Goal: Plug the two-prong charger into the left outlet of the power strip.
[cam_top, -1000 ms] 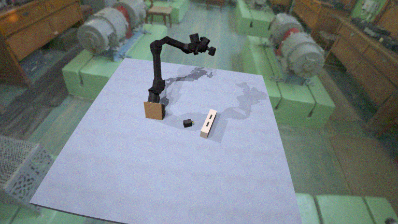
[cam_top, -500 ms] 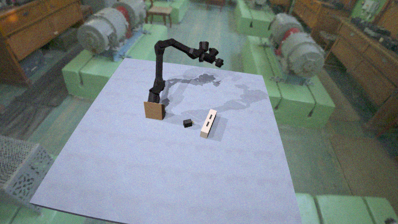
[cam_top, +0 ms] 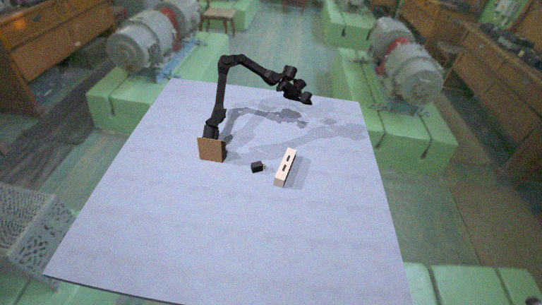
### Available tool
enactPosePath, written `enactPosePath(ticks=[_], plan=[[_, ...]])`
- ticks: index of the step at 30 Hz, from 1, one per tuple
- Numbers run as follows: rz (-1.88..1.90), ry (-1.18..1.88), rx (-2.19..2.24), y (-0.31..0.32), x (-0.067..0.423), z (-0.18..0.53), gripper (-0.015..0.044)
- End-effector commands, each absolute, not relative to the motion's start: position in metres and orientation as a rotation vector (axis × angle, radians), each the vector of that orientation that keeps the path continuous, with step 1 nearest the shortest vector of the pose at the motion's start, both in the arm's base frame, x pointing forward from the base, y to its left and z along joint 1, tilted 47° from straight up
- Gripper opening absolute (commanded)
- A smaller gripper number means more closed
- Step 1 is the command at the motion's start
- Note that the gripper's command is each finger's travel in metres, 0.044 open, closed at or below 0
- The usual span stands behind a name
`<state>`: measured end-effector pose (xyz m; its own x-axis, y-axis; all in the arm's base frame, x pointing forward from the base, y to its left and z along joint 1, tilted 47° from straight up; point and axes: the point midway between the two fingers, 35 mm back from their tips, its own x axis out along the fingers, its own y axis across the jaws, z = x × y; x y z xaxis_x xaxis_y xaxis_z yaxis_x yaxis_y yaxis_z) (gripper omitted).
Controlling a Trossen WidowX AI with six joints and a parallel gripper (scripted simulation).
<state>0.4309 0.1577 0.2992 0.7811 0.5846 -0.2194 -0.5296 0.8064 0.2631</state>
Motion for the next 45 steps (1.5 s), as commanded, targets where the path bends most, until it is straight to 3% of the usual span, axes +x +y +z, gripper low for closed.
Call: enactPosePath(ticks=[1, 20, 45], plan=[[0.576, 0.374, 0.139, 0.14, 0.438, 0.268, 0.044], [0.505, 0.763, -0.034, 0.043, 0.429, 0.124, 0.044], [0.645, 1.177, 0.021, -0.042, 0.326, -0.002, 0.044]])
